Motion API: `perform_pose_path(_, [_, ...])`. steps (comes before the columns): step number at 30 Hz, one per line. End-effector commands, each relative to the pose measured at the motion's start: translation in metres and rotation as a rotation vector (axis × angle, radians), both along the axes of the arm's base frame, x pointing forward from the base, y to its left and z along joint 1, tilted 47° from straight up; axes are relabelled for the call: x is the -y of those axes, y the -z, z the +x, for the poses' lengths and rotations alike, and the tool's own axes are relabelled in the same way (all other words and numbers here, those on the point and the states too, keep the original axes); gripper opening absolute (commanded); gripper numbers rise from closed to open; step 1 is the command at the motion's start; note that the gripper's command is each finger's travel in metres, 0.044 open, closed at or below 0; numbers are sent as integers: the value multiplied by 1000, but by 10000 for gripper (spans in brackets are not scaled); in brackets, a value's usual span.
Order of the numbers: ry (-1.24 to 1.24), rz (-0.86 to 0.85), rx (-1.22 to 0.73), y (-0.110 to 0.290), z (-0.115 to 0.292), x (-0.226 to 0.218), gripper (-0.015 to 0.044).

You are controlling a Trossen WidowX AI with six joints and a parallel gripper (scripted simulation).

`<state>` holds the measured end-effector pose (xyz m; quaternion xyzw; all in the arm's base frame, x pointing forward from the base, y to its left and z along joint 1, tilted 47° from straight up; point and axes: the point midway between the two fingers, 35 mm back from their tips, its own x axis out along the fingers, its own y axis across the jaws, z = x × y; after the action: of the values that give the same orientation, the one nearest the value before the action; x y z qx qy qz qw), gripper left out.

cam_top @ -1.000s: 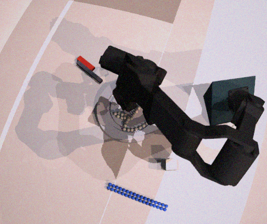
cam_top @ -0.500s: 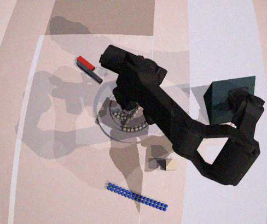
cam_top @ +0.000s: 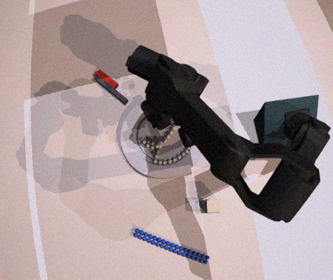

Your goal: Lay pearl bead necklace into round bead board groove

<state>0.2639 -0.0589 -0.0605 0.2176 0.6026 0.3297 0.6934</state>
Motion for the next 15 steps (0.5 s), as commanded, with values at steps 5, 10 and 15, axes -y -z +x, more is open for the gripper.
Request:
perform_pose_path(5, [-6, -6, 4, 6, 0, -4, 0])
perform_pose_path(10, [-5, -8, 8, 3, 1, 0, 105])
perform_pose_path(15, [-5, -8, 8, 3, 1, 0, 236])
